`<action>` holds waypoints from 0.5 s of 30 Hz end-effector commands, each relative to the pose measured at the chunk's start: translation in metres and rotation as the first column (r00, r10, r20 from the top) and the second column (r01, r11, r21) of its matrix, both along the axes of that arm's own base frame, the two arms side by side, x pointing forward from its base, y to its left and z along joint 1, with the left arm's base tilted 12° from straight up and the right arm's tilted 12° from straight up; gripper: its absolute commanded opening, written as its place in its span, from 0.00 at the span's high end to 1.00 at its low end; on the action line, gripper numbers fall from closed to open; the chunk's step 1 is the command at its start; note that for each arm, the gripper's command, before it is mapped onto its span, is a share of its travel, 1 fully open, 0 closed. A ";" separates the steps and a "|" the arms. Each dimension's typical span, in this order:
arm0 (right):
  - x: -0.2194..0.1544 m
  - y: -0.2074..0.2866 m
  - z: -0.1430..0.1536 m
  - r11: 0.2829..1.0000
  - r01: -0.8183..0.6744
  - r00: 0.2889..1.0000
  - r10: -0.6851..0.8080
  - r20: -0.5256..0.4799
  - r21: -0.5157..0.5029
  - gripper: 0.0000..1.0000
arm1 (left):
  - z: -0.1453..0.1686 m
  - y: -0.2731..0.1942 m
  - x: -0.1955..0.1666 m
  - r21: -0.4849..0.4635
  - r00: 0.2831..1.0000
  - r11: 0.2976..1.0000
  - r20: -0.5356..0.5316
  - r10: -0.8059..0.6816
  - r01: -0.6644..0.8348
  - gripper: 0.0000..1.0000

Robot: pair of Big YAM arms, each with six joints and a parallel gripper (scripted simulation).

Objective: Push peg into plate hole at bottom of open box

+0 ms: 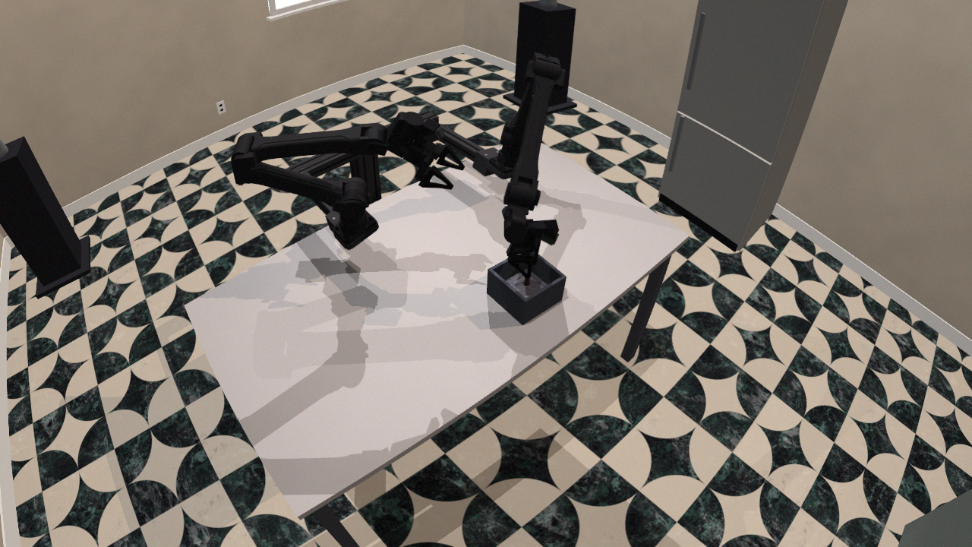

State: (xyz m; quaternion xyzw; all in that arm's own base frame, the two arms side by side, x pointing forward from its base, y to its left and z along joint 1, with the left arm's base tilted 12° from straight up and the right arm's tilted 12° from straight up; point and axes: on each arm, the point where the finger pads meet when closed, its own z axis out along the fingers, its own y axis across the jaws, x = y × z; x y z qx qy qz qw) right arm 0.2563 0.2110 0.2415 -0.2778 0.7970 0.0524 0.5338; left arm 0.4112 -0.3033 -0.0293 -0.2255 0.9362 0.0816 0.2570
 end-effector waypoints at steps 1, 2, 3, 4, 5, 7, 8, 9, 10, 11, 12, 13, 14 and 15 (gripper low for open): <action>0.005 0.005 0.024 0.999 0.003 1.000 -0.004 0.024 0.034 0.00 | 0.005 -0.007 0.003 0.018 0.998 0.998 -0.011 -0.060 0.061 0.17; 0.005 0.005 0.024 0.999 0.003 1.000 -0.004 0.024 0.034 0.00 | -0.001 0.000 -0.001 0.034 0.995 0.995 -0.029 -0.093 0.094 0.06; 0.005 0.005 0.024 0.999 0.003 1.000 -0.004 0.024 0.034 0.00 | 0.004 0.002 0.004 0.038 0.991 0.991 -0.030 -0.129 0.130 0.00; 0.005 0.005 0.024 0.999 0.003 1.000 -0.004 0.024 0.034 0.00 | 0.010 0.000 0.006 0.040 0.983 0.982 -0.028 -0.182 0.183 0.00; 0.005 0.005 0.024 0.999 0.003 1.000 -0.004 0.024 0.034 0.00 | 0.012 -0.002 0.006 0.047 0.971 0.970 -0.034 -0.236 0.238 0.00; 0.005 0.005 0.024 0.999 0.003 1.000 -0.004 0.024 0.034 0.00 | 0.014 -0.004 0.007 0.055 0.931 0.930 -0.041 -0.362 0.363 0.00; 0.005 0.005 0.024 0.999 0.003 1.000 -0.004 0.024 0.034 0.00 | 0.015 -0.005 0.008 0.058 0.910 0.909 -0.041 -0.412 0.413 0.00; 0.005 0.005 0.024 0.999 0.003 1.000 -0.004 0.024 0.034 0.00 | 0.016 -0.006 0.008 0.061 0.890 0.888 -0.042 -0.454 0.456 0.00; 0.005 0.005 0.024 0.999 0.003 1.000 -0.004 0.024 0.034 0.00 | 0.016 -0.006 0.008 0.065 0.870 0.867 -0.042 -0.492 0.494 0.00; 0.005 0.005 0.024 0.999 0.003 1.000 -0.004 0.024 0.034 0.00 | 0.016 -0.007 0.008 0.069 0.848 0.845 -0.041 -0.528 0.530 0.00; 0.005 0.005 0.024 0.999 0.003 1.000 -0.004 0.024 0.034 0.00 | 0.016 -0.007 0.008 0.069 0.848 0.845 -0.041 -0.528 0.530 0.00; 0.005 0.005 0.024 0.999 0.003 1.000 -0.004 0.024 0.034 0.00 | 0.016 -0.007 0.008 0.069 0.848 0.845 -0.041 -0.528 0.530 0.00; 0.005 0.005 0.024 0.999 0.003 1.000 -0.004 0.024 0.034 0.00 | 0.016 -0.007 0.008 0.078 0.824 0.820 -0.044 -0.565 0.566 0.00; 0.005 0.005 0.024 0.999 0.003 1.000 -0.004 0.024 0.034 0.00 | 0.017 -0.007 0.007 0.089 0.790 0.786 -0.045 -0.611 0.612 0.00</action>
